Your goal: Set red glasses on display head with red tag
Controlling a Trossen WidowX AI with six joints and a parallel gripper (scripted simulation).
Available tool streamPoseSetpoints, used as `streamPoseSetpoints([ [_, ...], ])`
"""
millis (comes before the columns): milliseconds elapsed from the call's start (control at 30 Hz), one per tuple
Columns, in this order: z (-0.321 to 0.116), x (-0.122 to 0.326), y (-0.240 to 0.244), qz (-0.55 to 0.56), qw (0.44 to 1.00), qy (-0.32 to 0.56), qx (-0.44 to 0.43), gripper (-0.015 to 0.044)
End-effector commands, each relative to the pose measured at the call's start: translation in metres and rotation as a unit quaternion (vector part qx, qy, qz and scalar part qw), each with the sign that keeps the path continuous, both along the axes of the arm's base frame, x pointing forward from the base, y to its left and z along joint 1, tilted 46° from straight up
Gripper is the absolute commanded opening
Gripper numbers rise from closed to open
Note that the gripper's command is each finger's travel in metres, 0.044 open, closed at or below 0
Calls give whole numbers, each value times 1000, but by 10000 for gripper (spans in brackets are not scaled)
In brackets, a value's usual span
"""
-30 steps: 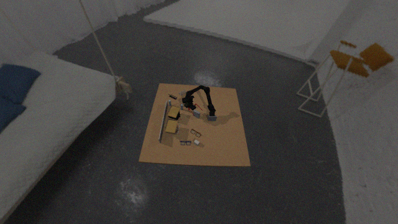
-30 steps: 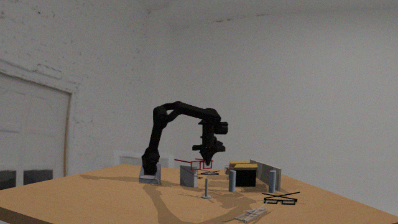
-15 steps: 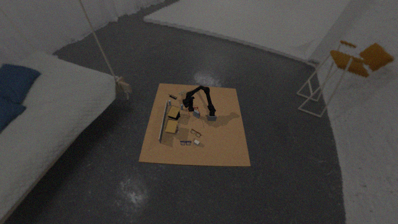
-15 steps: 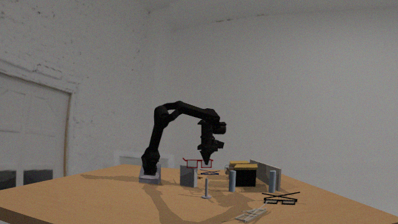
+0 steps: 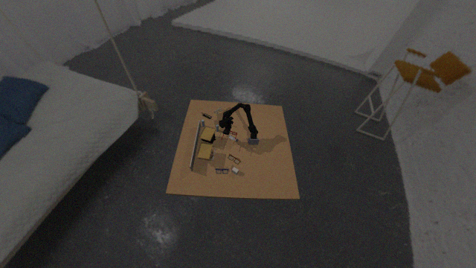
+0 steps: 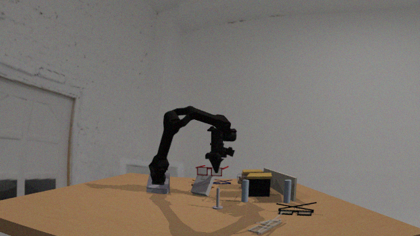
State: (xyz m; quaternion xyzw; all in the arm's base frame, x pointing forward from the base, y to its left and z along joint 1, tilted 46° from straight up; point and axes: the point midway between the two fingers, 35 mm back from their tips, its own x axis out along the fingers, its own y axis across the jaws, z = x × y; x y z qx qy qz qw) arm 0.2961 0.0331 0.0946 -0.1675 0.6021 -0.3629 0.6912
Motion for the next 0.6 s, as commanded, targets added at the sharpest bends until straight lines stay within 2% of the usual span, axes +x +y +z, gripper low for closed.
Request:
streamPoseSetpoints([
  [0,-6,-3,5,-46,998,-42,1,0],
  [567,-19,-11,20,-231,947,-224,2,0],
])
